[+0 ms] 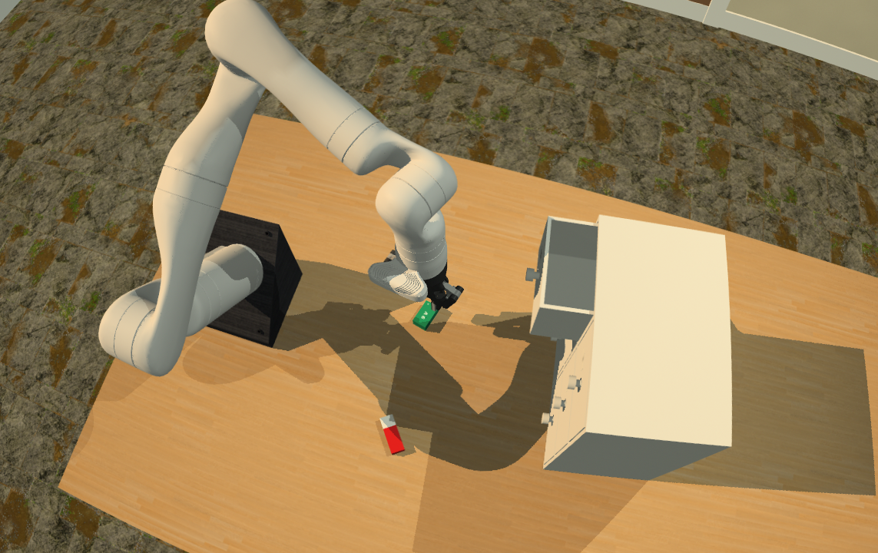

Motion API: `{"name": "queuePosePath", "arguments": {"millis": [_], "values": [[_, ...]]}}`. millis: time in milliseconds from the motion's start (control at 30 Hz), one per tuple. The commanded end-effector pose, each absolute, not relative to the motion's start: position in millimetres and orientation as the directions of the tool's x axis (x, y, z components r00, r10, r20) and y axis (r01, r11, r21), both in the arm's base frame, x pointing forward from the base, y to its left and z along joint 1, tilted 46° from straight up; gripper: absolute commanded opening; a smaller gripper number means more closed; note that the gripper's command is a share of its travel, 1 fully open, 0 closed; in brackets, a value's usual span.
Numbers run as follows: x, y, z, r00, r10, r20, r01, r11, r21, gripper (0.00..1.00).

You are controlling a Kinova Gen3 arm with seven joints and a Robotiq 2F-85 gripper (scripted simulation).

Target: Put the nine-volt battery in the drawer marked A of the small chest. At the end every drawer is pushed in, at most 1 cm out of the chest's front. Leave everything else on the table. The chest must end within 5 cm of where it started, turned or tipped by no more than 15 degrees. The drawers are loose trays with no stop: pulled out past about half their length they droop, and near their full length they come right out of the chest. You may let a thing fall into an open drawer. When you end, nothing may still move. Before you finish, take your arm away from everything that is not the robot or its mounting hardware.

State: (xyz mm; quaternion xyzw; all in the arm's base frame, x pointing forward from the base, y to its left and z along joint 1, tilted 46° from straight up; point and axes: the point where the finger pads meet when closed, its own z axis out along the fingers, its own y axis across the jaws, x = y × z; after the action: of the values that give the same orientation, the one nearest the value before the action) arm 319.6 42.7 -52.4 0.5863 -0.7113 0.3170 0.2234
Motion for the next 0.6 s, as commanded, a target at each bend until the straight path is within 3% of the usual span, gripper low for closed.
{"name": "queuePosePath", "arguments": {"millis": [0,567], "values": [[319.7,39.3,-54.8,-0.214,-0.691,0.691,-0.975,0.113,-0.189,0.42],[321.6,13.6,-80.0,-0.214,-0.691,0.691,-0.975,0.113,-0.189,0.42]]}}
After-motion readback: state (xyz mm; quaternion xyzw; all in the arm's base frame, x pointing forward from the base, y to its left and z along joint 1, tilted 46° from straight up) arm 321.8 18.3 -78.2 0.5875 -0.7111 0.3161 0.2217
